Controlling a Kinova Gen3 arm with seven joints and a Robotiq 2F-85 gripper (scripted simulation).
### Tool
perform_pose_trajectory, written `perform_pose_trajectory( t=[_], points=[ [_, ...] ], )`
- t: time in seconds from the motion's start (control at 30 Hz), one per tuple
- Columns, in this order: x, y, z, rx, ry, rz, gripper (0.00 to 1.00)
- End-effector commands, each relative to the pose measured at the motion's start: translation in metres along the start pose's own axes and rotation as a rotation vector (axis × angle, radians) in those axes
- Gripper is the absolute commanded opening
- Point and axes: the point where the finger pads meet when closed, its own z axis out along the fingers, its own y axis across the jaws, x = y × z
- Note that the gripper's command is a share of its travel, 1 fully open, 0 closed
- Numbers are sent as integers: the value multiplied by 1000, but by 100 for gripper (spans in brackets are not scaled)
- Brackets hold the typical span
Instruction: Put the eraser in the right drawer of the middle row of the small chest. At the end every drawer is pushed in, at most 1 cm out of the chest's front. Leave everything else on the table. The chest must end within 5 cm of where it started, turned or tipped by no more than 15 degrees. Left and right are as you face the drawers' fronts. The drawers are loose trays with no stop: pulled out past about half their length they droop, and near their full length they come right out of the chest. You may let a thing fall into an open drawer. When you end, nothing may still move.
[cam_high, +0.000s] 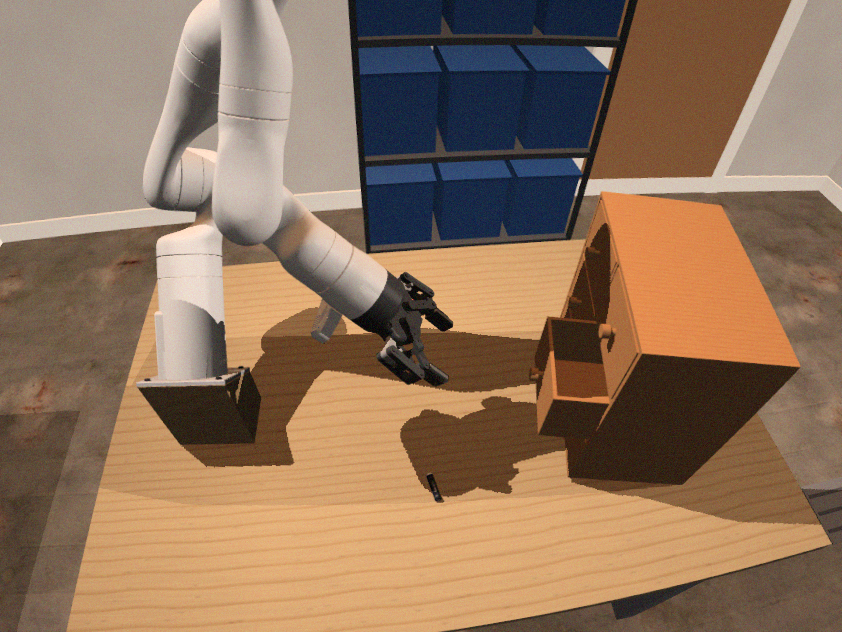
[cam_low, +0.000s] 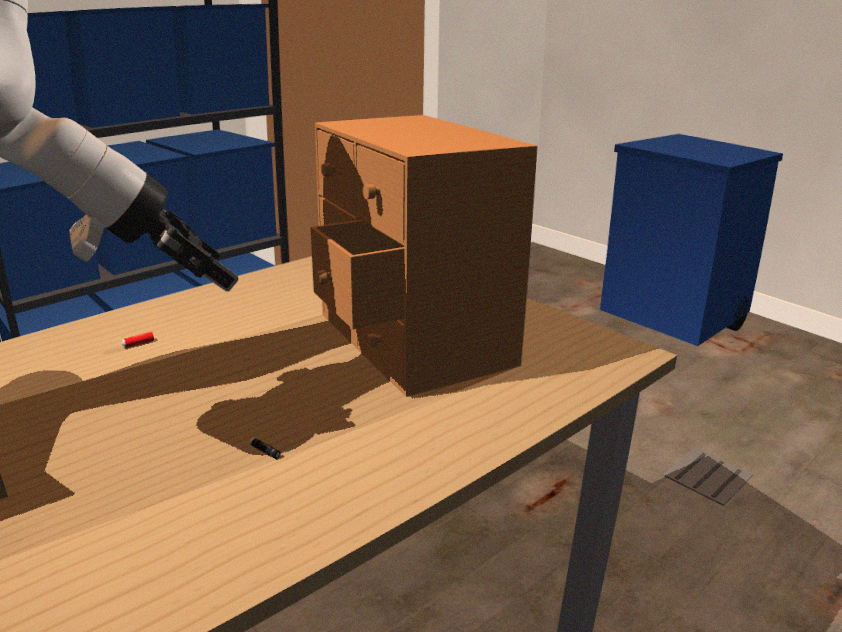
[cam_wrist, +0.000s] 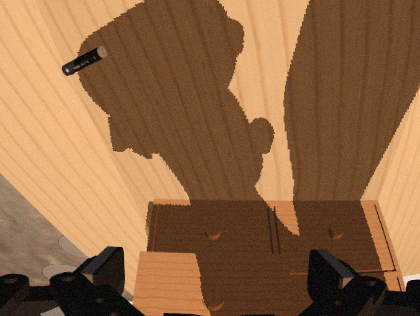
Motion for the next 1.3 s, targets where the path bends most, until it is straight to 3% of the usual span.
perform_pose_trajectory(
  t=[0.0,0.1,0.13,0.9,1.27],
  points=[
    [0,0,0,0,-1,0,100],
    [0,0,0,0,-1,0,100],
    [0,0,0,0,-1,0,0],
    [-1,0,1,0,-1,0,0],
    [-8,0,14,0,-1,0,0]
  ],
)
